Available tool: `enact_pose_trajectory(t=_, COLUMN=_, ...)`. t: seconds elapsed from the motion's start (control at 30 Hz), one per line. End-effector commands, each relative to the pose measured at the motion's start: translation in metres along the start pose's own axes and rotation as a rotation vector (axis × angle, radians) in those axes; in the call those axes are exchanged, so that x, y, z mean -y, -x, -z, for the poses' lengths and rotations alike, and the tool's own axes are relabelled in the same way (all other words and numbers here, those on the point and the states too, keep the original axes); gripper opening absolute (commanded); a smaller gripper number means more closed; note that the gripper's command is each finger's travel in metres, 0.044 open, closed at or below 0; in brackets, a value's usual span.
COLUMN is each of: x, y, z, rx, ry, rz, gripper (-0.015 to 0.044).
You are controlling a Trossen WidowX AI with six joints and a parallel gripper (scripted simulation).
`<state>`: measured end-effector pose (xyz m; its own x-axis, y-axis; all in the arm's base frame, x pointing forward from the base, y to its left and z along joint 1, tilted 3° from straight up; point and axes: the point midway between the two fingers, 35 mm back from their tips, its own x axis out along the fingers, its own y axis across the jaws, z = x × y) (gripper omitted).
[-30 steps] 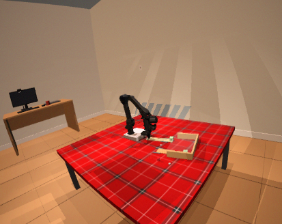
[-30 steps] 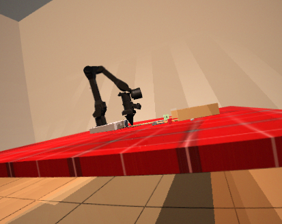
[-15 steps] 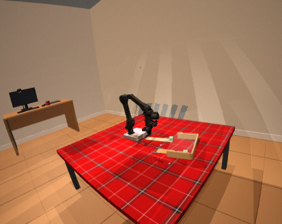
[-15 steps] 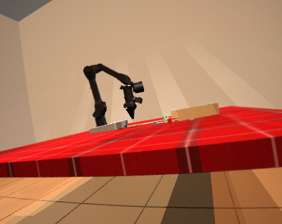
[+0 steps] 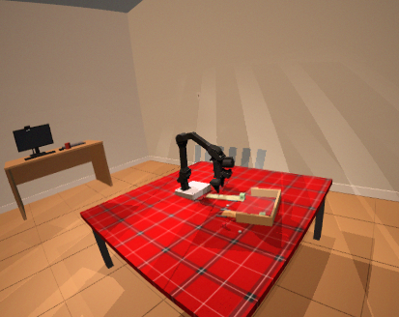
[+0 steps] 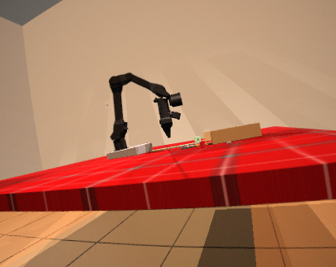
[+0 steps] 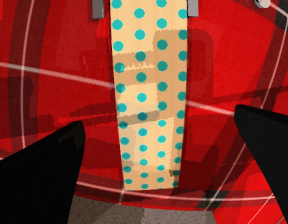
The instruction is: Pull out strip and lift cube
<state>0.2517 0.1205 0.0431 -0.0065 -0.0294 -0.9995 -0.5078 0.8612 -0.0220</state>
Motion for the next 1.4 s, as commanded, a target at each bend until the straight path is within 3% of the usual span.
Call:
enact_pose_trajectory(t=0.0, x=0.001, y=0.001, z=-0.015, rx=-0.005, ry=0.006, rz=-0.003, gripper=0.0440)
enact_pose_trajectory(t=1.07, x=0.006, y=0.013, z=-0.143, rx=0.005, ry=0.006, rz=-0.002, gripper=0.0440)
enact_pose_trajectory(t=1.3, x=0.006, y=0.005, z=-0.144, rx=0.005, ry=0.006, rz=-0.002, gripper=0.0256)
enact_pose_trajectory(t=1.37, x=0.006, y=0.001, z=-0.144, rx=0.005, ry=0.006, rz=-0.002, gripper=0.0250)
